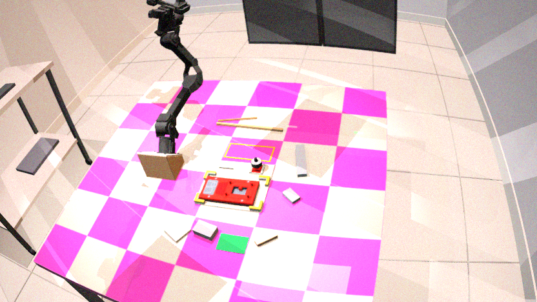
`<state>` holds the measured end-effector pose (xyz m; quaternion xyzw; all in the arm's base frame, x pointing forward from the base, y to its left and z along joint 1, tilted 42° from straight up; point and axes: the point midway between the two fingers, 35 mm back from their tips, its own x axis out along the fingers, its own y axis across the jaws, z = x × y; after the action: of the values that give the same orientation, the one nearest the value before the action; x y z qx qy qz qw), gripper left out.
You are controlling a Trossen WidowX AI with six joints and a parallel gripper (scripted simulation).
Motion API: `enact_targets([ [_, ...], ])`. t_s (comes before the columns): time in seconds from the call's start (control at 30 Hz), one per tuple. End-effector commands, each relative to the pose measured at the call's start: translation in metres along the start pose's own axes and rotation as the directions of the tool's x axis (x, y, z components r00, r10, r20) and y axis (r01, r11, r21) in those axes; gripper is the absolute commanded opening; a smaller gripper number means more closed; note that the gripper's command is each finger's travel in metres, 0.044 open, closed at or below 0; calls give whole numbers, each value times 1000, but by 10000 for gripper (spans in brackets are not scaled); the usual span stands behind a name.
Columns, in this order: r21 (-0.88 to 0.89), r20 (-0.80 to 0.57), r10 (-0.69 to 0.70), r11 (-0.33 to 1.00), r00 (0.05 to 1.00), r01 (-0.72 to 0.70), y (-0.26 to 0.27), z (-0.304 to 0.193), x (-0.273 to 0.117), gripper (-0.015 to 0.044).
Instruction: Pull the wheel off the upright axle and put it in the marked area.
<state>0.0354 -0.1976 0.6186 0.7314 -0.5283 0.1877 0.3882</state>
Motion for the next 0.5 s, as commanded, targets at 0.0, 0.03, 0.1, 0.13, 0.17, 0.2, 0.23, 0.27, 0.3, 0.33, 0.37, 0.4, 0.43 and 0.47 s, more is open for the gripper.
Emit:
enact_targets([
  [0.0,5,1,-1,1000,1000,1,0,1,0,374],
  [0.03,20,6,-6,1000,1000,6,-1,3,1,347],
  [0.1,80,23,-25,997,999,23,-5,12,5,300],
  [0.13,125,36,-39,992,999,34,-8,19,8,300],
  [0.17,180,51,-58,983,997,48,-13,28,11,300],
  [0.2,239,67,-80,969,995,61,-18,36,14,300],
  [0.23,297,83,-102,952,991,73,-24,45,17,300],
  [0.27,353,98,-125,932,987,83,-30,54,21,300],
  [0.3,400,110,-146,912,983,91,-36,61,23,300],
  [0.33,447,118,-163,890,979,94,-42,69,25,300],
  [0.37,494,128,-182,864,975,96,-49,76,27,300],
  [0.4,540,140,-201,836,970,95,-56,84,28,300],
  [0.43,582,156,-219,808,963,90,-61,91,30,300],
  [0.47,622,171,-238,778,956,82,-67,98,32,300],
])
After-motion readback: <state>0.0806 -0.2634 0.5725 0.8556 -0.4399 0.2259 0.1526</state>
